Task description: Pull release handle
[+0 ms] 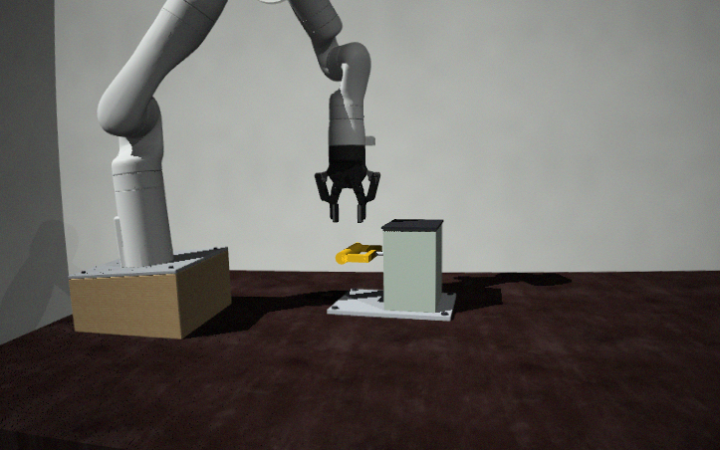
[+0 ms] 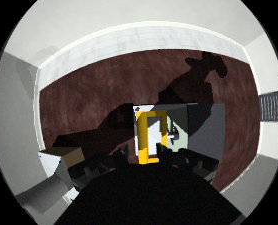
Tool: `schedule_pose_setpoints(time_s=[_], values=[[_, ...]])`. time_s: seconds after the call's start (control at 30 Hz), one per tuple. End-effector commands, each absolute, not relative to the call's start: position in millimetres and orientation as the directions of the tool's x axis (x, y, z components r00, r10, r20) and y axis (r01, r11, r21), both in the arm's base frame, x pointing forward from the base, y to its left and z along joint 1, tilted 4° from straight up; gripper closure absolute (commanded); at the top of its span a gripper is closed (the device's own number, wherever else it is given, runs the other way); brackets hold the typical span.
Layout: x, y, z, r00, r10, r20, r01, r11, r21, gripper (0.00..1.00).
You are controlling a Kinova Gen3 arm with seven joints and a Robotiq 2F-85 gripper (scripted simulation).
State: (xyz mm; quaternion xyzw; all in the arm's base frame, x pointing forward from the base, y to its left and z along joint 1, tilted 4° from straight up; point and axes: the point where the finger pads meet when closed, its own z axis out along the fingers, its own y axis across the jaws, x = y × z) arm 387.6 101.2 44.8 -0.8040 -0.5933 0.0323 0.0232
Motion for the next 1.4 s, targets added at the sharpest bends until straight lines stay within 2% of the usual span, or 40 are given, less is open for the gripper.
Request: schedule_pose_setpoints(time_s=[0.0, 1.37], values=[[387, 100, 39, 0.288, 0.957, -0.027, 0.954, -0.290, -0.073, 0.49], [387, 101, 5, 0.289, 0.957, -0.025, 0.954, -0.290, -0.071, 0.49]])
